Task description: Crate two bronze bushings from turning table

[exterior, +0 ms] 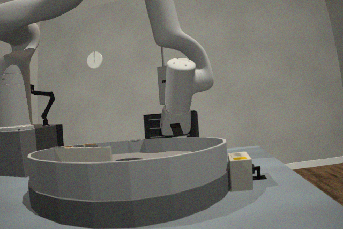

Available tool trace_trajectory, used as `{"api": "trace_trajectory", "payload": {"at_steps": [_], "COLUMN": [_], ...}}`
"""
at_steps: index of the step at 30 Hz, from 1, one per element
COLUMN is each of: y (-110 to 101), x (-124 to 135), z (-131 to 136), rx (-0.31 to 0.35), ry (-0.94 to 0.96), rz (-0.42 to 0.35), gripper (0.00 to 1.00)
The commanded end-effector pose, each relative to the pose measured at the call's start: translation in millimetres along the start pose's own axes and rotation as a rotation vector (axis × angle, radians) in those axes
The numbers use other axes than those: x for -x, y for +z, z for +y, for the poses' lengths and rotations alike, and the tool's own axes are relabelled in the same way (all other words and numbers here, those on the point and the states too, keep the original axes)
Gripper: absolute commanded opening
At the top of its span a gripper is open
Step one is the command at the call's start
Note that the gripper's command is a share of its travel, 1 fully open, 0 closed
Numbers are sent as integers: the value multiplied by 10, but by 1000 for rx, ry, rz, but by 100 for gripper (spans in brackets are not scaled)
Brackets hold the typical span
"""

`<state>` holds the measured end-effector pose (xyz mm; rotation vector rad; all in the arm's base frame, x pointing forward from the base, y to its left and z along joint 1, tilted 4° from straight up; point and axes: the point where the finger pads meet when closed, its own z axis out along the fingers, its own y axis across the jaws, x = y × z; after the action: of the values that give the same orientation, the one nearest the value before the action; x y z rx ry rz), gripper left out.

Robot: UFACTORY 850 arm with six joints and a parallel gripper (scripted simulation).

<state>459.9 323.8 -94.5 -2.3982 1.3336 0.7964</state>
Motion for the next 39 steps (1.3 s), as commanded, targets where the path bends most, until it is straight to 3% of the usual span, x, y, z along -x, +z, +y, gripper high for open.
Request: {"api": "trace_trajectory", "payload": {"at_steps": [1, 15, 22, 39], "y": [-35, -482, -597, -629], "x": [28, 402, 499, 526], "z": [-9, -8, -8, -8], "rx": [-1, -1, -1, -1], "ry": [-1, -1, -1, -1], "rz": [0, 0, 0, 0], "gripper": [12, 12, 12, 12]}}
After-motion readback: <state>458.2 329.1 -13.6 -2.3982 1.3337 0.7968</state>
